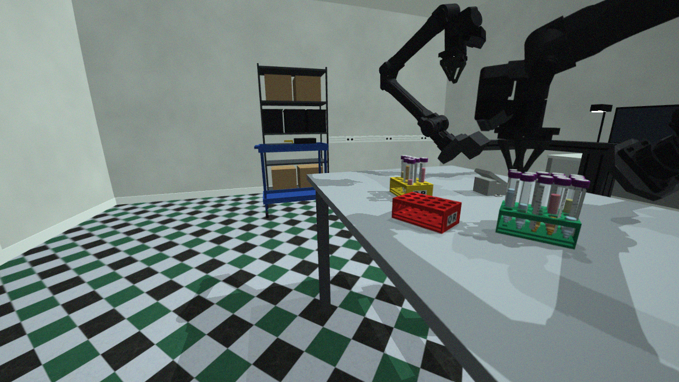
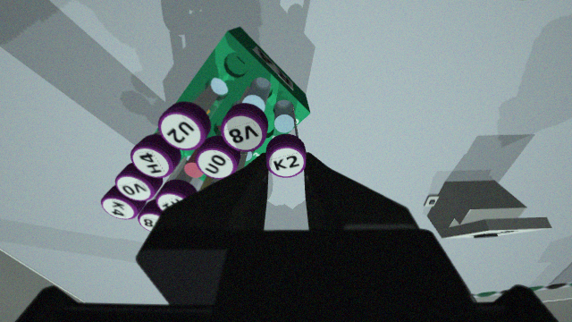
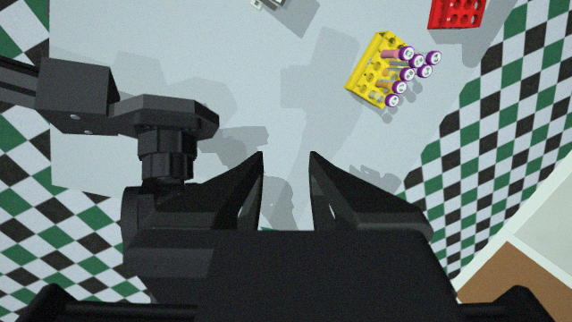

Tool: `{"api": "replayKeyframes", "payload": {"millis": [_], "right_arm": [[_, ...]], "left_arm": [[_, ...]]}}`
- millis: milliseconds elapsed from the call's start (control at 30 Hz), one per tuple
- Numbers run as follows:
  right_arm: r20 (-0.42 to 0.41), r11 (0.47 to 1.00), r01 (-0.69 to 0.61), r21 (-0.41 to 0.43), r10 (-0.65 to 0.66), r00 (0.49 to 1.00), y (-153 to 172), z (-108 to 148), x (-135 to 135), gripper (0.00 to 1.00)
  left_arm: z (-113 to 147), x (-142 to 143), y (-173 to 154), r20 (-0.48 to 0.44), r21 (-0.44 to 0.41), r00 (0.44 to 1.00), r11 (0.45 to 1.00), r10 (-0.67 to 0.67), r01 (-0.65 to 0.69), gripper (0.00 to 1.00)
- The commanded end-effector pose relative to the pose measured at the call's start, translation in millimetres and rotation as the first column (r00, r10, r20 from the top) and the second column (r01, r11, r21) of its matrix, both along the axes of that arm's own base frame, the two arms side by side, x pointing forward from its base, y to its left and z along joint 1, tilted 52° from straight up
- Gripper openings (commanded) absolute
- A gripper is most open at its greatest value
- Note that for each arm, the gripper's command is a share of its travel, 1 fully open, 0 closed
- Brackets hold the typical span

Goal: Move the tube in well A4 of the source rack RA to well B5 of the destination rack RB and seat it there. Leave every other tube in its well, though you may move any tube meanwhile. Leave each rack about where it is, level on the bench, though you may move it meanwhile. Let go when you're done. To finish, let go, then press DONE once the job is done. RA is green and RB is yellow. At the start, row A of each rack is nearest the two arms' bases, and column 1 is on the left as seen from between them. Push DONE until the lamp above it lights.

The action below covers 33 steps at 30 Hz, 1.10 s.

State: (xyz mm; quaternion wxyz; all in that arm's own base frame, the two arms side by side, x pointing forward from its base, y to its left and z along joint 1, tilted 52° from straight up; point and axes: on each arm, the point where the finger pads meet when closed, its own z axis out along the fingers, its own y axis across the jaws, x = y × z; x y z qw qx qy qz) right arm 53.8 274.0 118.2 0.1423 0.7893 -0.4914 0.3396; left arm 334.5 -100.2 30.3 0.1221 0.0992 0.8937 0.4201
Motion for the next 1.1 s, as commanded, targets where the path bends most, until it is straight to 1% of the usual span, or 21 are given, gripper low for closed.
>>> {"api": "replayKeyframes", "payload": {"millis": [0, 1067], "right_arm": [[-0.001, 0.999, -0.001, 0.033, 0.001, 1.0, 12.2, 5.2, -0.9, 0.3], [-0.001, 0.999, -0.001, 0.033, 0.001, 1.0, 12.2, 5.2, -0.9, 0.3]], "left_arm": [[-7.9, 1.4, 10.1, -0.013, 0.012, 1.0, 1.0, 0.018, -0.018, 0.3], [-6.7, 4.0, 8.1, -0.007, 0.007, 1.0, 1.0, 0.018, -0.018, 0.3]]}}
